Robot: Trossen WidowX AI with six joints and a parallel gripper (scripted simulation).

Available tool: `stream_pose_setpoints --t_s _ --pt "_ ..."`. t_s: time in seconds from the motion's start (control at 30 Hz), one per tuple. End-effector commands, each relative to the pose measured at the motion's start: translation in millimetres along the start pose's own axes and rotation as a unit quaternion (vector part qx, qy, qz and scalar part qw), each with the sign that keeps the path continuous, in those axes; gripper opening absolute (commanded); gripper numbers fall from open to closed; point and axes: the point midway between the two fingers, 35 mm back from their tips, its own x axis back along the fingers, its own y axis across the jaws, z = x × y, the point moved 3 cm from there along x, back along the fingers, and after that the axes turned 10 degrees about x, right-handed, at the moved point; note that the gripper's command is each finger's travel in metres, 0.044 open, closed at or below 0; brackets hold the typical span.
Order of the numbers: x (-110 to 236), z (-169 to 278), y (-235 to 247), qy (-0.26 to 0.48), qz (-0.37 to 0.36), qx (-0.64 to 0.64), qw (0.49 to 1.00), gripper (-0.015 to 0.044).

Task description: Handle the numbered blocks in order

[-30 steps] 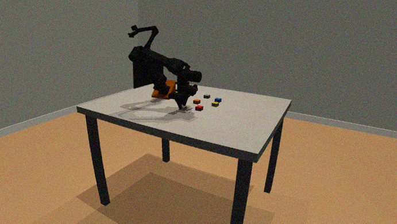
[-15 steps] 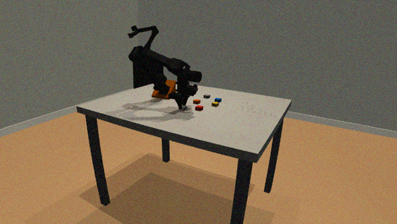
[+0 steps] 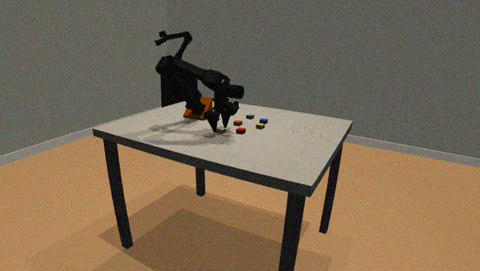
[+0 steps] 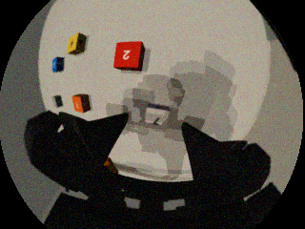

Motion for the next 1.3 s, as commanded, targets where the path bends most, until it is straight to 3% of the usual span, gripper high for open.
stream_pose_setpoints --t_s 0.0,0.13,0.2,0.37,0.5,0.9,1.27 --pt "24 -1 0 -0.003 0.001 -0.001 1.000 0.0400" --pt "32 -1 0 -0.003 0.002 -0.001 1.000 0.0400" --pt "41 -2 0 -0.006 0.000 0.006 1.000 0.0348" --pt "104 1 0 -0.031 -0.005 0.058 0.998 0.0216" --pt "112 3 0 -0.034 -0.005 0.065 0.997 0.0120" --pt "115 -11 10 -0.035 -0.009 0.058 0.998 0.0120" --pt "128 -97 109 -0.026 -0.022 0.020 0.999 0.0120"
